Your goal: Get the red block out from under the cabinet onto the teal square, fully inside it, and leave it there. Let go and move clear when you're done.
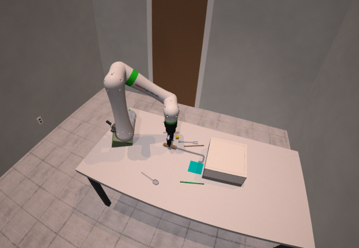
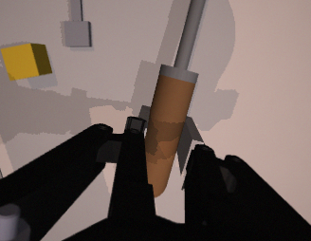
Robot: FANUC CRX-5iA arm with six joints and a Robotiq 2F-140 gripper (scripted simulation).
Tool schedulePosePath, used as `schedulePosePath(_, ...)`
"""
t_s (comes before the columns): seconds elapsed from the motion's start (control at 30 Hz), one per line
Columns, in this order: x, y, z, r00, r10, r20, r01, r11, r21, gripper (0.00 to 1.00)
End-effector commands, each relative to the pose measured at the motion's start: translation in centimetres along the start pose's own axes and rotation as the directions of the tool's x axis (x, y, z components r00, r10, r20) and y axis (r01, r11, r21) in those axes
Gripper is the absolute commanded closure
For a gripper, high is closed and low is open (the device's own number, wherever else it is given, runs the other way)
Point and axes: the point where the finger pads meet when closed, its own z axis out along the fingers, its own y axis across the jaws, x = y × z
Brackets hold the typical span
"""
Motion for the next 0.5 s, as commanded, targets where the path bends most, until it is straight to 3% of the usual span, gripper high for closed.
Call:
schedulePosePath(0.0,0.2,0.0,0.0,1.000,0.000,0.000,0.000,1.000,0.000,1.00)
schedulePosePath(0.47,1.8,0.0,0.0,1.000,0.000,0.000,0.000,1.000,0.000,1.00)
